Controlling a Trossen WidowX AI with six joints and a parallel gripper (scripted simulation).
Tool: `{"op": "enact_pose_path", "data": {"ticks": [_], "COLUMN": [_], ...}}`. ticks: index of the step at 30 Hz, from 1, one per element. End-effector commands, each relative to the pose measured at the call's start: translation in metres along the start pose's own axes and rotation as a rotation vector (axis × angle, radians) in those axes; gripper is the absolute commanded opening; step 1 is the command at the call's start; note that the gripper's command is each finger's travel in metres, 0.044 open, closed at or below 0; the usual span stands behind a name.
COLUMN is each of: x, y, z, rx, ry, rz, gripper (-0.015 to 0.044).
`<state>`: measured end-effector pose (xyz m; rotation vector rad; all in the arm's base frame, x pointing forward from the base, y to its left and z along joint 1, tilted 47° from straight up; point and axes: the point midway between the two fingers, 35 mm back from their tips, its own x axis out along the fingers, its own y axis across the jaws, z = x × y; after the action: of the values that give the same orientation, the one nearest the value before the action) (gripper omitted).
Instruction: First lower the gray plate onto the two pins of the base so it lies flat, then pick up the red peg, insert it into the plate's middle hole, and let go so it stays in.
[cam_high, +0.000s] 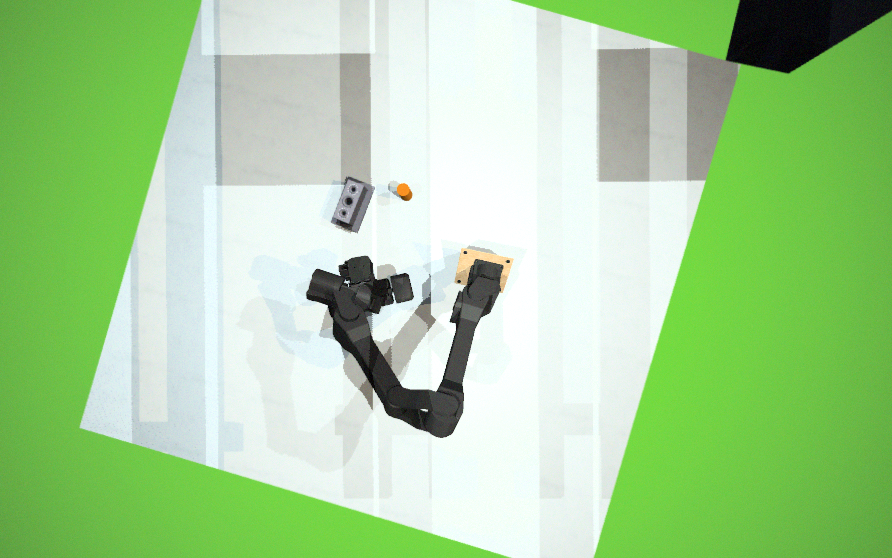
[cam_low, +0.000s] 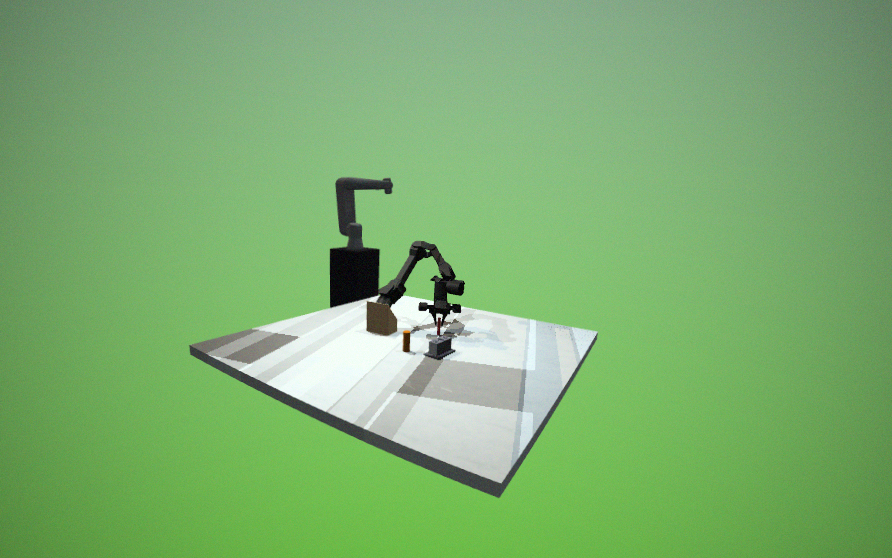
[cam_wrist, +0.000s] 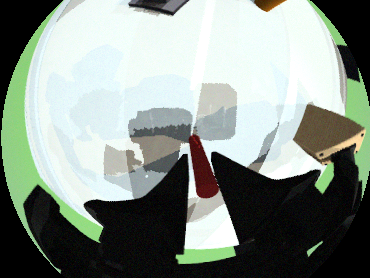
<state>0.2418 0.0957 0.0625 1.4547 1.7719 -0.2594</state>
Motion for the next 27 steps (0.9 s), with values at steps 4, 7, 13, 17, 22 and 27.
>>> {"op": "enact_pose_path", "data": {"ticks": [4, 7, 13, 17, 22, 27], "x": [0.000, 0.000, -0.007, -0.019, -0.034, -0.049], "y": [0.000, 0.000, 0.001, 0.003, 0.004, 0.004], "z": [0.000, 0.000, 0.001, 0.003, 0.005, 0.006], "rx": [0.003, 0.003, 0.004, 0.004, 0.005, 0.005], "ry": [0.004, 0.004, 0.000, -0.004, -0.008, -0.010], "rz": [0.003, 0.003, 0.002, 0.001, 0.000, -0.001], "gripper": [0.0000, 0.0000, 0.0000, 0.0000, 0.0000, 0.0000]}}
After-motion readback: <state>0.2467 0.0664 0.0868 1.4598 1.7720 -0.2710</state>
